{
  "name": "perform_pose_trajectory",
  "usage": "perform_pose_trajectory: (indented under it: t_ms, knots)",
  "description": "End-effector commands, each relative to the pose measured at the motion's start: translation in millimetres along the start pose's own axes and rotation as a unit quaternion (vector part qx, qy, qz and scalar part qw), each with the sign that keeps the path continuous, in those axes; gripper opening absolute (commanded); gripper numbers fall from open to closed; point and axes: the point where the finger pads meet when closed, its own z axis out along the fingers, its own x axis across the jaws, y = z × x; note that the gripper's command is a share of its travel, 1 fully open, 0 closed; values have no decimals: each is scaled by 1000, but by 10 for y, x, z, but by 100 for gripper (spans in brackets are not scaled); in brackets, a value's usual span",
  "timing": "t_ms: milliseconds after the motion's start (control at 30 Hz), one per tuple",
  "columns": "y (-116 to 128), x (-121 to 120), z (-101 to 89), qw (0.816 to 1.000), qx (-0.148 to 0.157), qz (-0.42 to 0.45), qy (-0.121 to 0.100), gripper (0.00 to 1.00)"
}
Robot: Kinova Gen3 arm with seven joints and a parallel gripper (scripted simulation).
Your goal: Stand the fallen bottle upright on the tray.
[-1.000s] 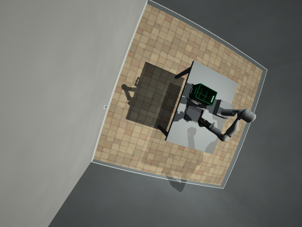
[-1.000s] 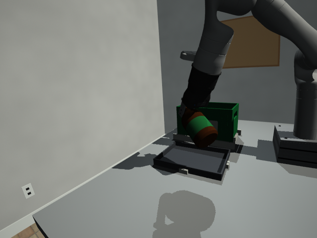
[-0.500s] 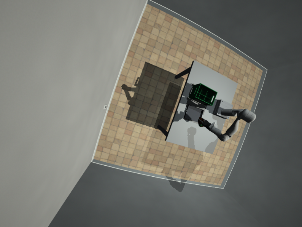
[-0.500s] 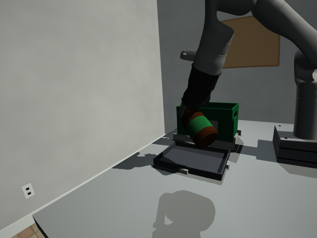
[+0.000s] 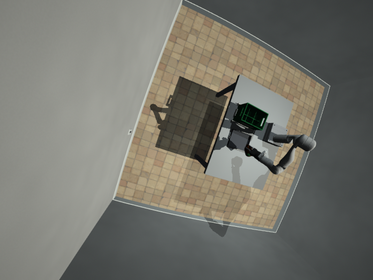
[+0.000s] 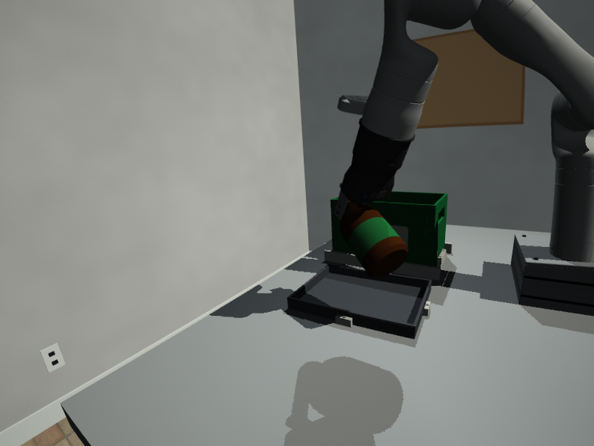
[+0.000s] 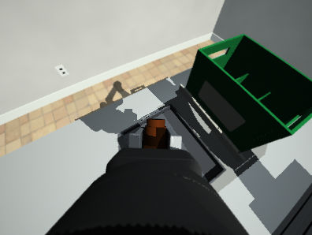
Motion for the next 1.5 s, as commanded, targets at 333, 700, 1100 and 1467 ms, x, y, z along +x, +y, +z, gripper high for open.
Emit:
perform_pose_trajectory:
  t_ms: [333,700,1100,1467]
  knots:
    - [-2,1,-1,1000,11,0,1,0]
    - [4,7,7,999,38,0,3,0]
    - [6,3,0,997,72,0,1,0]
    - [6,-4,-9,996,87,0,-1,0]
